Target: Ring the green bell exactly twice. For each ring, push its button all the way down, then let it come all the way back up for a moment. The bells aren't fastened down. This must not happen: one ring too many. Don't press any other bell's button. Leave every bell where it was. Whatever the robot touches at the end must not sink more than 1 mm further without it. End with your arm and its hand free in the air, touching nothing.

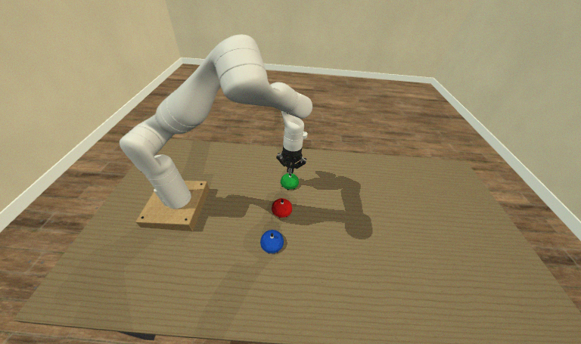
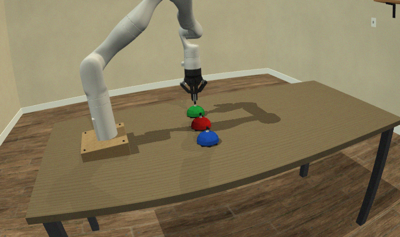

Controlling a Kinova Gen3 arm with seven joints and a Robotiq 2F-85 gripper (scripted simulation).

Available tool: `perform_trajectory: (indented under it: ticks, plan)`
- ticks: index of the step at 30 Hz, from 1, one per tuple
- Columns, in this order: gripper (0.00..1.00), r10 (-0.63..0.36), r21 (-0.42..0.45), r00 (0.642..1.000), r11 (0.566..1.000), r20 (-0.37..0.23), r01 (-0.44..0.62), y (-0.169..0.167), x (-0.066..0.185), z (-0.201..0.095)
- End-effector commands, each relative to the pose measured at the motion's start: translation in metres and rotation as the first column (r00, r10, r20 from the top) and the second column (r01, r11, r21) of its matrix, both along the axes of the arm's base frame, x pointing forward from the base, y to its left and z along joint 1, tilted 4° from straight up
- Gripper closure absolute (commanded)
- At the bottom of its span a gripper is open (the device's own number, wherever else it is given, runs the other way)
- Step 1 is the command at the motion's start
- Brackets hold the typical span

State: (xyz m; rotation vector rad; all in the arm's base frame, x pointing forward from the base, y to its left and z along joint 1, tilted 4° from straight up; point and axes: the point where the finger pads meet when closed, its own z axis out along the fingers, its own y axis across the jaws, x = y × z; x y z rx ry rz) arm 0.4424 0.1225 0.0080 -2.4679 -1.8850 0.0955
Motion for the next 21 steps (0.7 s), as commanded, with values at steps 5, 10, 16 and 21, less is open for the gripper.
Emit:
perform_trajectory:
  ticks: [5, 10, 16, 21]
  plan:
    - [1.00, -0.001, 0.000, 1.000, 1.000, 0.003, 0.001, -0.0004, 0.0021, 0.0052]
    - [1.00, -0.001, 0.000, 1.000, 1.000, 0.003, 0.001, -0.0005, 0.0023, 0.0059]
    - [1.00, -0.001, 0.000, 1.000, 1.000, 0.003, 0.001, -0.0005, 0.0023, 0.0059]
    - [1.00, -0.001, 0.000, 1.000, 1.000, 0.003, 0.001, -0.0005, 0.0023, 0.0059]
